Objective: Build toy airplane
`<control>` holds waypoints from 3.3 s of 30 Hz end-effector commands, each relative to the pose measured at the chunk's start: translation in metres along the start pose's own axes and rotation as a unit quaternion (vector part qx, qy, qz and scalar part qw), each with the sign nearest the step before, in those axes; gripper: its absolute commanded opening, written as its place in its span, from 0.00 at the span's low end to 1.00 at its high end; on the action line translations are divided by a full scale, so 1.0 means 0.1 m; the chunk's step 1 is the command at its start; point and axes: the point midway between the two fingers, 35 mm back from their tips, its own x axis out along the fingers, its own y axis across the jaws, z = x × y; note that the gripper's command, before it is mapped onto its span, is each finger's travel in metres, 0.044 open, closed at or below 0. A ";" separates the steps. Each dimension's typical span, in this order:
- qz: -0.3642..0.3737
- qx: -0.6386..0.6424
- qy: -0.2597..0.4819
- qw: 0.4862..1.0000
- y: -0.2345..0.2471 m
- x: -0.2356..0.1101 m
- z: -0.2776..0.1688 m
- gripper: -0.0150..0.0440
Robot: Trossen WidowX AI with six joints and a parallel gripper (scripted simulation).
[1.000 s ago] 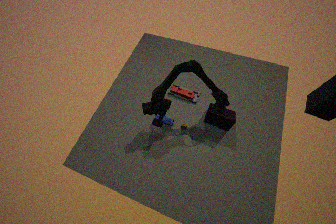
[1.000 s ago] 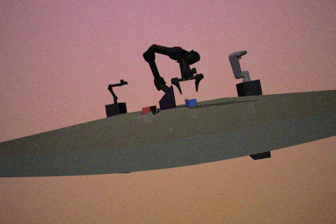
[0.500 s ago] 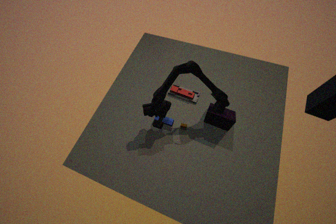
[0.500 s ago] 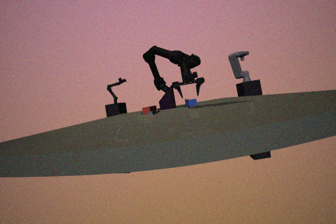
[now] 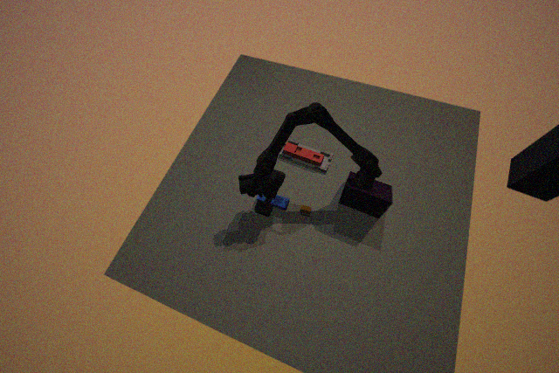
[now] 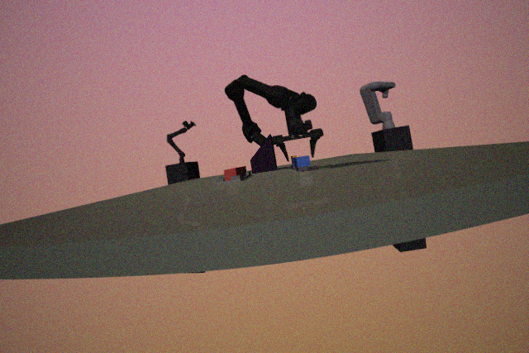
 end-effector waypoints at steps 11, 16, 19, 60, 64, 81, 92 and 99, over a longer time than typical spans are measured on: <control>-0.004 -0.003 0.005 1.000 -0.02 0.16 -0.04 0.78; -0.004 -0.003 0.005 1.000 -0.02 0.16 -0.04 0.59; -0.004 -0.003 0.005 1.000 -0.02 0.16 -0.04 0.55; 0.001 -0.004 0.005 1.000 0.01 -0.91 0.00 0.25; 0.000 -0.004 0.005 1.000 0.01 -1.04 -0.01 0.25; 0.007 -0.102 0.004 0.995 -0.34 -1.09 0.07 0.25; 0.012 -0.204 0.001 0.979 -0.70 -1.05 0.13 0.25; 0.014 -0.267 -0.001 0.964 -0.94 -1.01 0.14 0.25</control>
